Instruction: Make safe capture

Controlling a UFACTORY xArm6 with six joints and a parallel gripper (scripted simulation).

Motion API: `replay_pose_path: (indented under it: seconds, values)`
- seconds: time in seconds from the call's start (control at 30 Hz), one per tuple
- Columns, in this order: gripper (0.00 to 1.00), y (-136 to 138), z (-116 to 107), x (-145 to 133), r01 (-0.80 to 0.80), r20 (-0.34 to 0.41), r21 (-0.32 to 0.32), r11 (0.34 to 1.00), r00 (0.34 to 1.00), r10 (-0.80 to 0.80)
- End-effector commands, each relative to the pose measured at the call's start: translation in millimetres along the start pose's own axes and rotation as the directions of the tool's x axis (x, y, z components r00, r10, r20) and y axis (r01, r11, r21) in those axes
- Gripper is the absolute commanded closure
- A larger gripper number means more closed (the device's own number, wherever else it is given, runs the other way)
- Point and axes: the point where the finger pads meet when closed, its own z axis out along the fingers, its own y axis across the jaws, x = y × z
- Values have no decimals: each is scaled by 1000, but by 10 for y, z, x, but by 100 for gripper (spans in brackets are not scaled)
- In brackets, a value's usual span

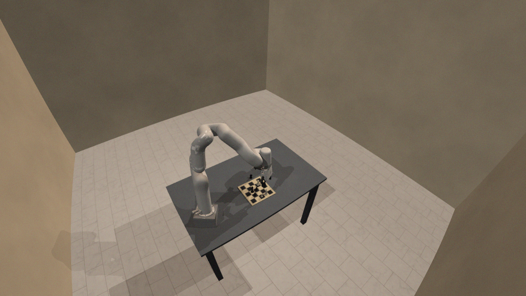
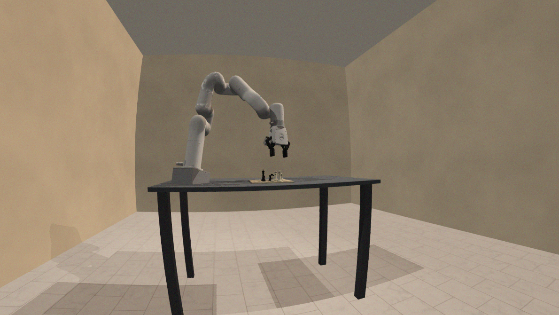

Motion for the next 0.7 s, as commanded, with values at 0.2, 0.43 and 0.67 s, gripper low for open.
replay_pose_path:
  seconds: [0.2, 0.43, 0.67]
  values:
    - [58, -6, -16, -30, 278, -80, -75, 958, 956, -284]
    - [58, -6, -16, -30, 278, -80, -75, 958, 956, -284]
    - [58, -6, -16, -30, 278, -80, -75, 958, 956, -284]
